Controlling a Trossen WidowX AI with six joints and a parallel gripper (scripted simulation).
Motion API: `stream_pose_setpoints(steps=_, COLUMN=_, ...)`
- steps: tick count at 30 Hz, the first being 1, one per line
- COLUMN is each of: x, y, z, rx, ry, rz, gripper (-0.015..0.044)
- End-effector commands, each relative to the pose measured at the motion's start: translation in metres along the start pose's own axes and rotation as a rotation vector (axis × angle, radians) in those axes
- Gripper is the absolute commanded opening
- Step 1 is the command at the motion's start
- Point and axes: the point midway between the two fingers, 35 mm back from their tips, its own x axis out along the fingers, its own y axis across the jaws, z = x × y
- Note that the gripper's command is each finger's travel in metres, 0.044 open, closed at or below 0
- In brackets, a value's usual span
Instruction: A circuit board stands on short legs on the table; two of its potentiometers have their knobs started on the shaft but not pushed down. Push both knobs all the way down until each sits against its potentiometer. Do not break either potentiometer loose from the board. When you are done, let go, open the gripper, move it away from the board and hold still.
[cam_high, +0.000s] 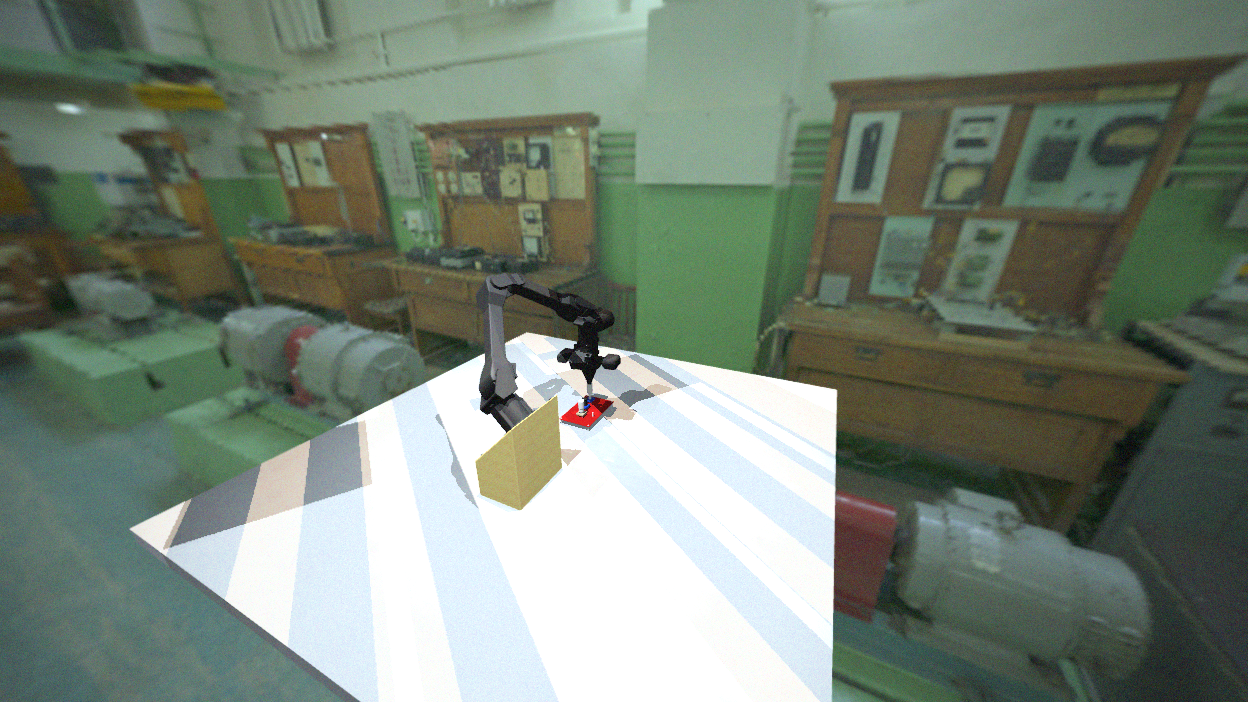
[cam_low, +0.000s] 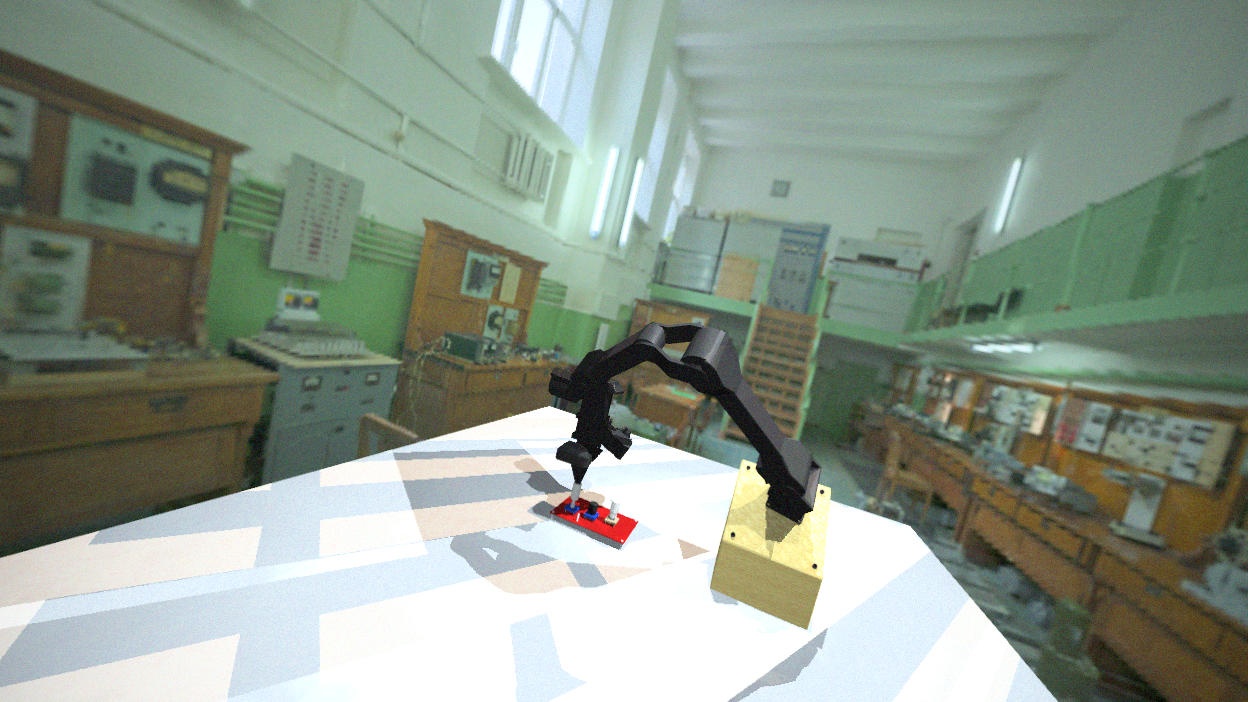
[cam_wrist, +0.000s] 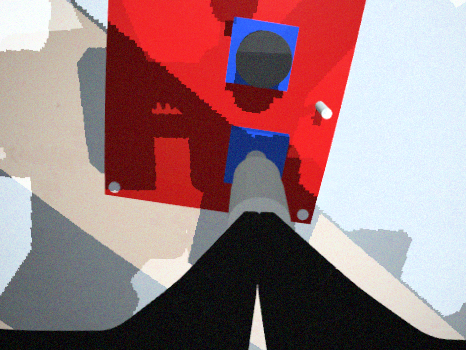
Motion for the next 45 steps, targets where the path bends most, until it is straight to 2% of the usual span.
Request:
stream_pose_setpoints(steps=1, x=0.0, y=0.0, z=0.0, rx=0.003, ry=0.0, rz=-0.005, gripper=0.0)
stream_pose_setpoints(steps=45, x=0.011, y=0.0, z=0.0, rx=0.003, ry=0.0, rz=-0.005, gripper=0.0)
